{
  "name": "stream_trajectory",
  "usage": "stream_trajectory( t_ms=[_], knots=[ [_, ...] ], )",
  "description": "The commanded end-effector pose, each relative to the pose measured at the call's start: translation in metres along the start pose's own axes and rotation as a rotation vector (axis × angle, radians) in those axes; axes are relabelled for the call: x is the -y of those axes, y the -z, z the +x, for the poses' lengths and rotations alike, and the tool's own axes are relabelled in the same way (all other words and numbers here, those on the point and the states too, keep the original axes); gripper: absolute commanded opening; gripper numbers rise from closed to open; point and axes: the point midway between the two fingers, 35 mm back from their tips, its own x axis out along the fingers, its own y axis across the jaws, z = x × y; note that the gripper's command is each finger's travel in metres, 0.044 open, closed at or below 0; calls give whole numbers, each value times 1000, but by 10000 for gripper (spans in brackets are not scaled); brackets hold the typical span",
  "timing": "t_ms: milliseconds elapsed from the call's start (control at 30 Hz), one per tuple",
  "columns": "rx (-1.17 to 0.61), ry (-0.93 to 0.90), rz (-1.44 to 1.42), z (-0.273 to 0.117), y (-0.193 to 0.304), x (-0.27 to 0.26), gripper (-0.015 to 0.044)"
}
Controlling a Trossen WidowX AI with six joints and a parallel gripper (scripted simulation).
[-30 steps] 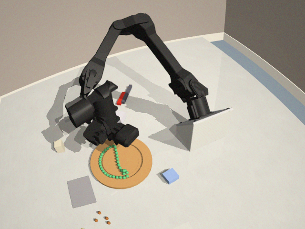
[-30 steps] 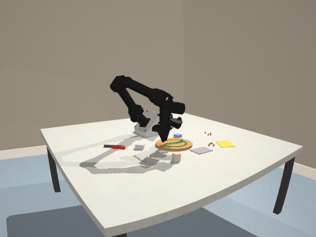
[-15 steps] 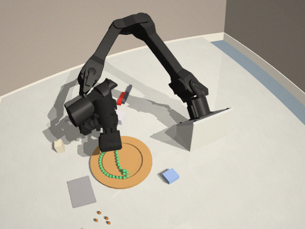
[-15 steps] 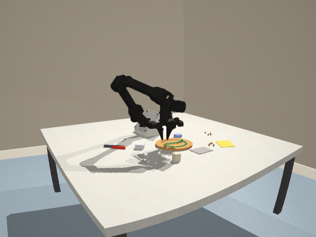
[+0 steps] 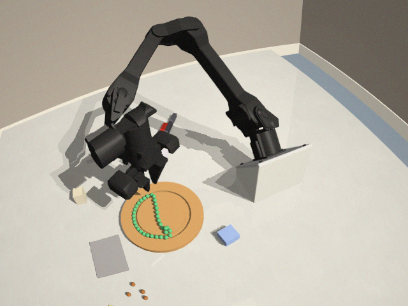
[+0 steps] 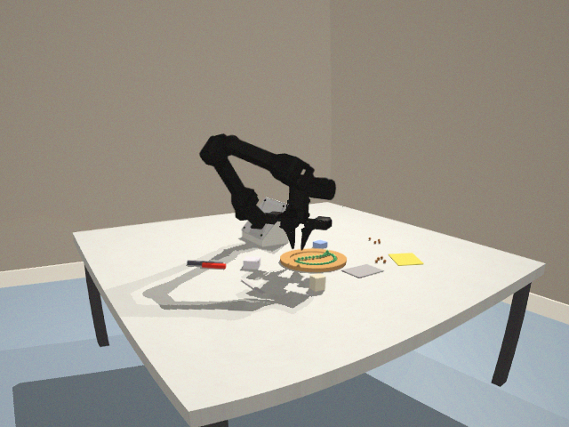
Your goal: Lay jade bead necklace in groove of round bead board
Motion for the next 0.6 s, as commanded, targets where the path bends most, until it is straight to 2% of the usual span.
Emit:
stream_trajectory(
  t_ms=[0, 400, 567],
  knots=[
    [-15, -1, 513, -7, 5, -4, 120],
    [-15, -1, 513, -7, 5, -4, 120],
    [-15, -1, 513, 7, 5, -4, 120]
  ],
)
